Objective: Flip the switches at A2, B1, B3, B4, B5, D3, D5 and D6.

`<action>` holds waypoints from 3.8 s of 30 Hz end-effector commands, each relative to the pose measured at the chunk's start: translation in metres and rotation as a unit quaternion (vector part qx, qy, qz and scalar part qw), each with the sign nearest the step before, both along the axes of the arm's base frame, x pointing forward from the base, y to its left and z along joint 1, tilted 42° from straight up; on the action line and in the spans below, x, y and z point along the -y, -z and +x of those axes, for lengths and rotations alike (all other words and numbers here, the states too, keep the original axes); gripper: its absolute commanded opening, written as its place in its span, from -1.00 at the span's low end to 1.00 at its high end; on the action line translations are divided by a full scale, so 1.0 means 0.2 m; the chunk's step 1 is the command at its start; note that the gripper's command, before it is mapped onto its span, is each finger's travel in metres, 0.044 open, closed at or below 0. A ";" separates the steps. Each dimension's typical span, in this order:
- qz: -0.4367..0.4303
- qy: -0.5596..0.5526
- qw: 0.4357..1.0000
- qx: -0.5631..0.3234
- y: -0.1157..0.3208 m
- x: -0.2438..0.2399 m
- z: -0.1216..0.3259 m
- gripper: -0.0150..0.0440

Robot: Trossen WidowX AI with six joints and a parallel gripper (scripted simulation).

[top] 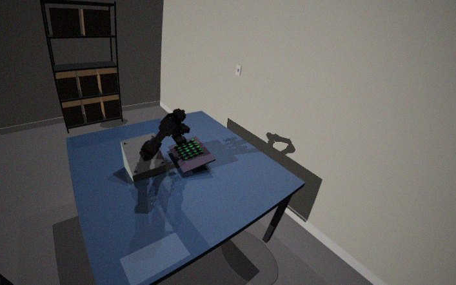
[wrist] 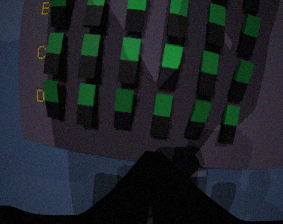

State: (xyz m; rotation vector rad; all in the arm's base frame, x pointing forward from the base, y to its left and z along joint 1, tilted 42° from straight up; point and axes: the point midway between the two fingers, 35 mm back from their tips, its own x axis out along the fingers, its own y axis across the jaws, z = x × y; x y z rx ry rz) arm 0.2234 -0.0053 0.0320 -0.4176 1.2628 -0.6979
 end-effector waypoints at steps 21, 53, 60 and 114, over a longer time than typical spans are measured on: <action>-0.003 0.012 1.000 -0.005 0.01 0.30 0.03 -0.49; -0.003 0.012 1.000 -0.005 0.06 0.36 0.04 -0.49; -0.003 0.012 1.000 -0.005 0.06 0.36 0.04 -0.49; -0.005 0.004 1.000 0.003 -0.18 0.19 -0.05 -0.49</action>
